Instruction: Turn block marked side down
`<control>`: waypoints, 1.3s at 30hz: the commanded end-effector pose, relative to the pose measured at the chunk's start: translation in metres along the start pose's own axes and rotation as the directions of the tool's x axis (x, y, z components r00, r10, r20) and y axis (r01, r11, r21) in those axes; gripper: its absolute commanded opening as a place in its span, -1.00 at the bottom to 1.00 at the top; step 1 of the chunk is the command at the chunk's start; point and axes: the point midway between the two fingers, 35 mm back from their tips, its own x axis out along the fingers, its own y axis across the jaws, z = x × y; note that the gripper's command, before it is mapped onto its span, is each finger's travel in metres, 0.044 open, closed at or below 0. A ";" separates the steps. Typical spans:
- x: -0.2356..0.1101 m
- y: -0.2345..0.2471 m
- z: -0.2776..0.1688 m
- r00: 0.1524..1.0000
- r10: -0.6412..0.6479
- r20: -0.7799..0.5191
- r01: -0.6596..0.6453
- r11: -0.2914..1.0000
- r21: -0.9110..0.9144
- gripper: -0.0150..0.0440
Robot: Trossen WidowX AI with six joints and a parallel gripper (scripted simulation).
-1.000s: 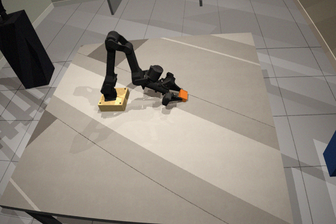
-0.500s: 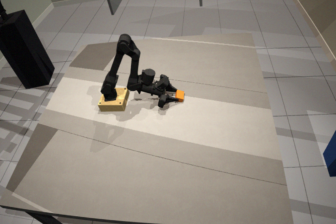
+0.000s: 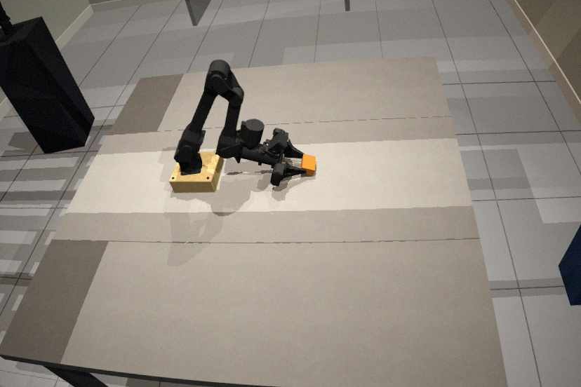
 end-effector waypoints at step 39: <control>0.000 -0.001 0.000 1.000 -0.006 0.003 0.006 1.000 0.004 1.00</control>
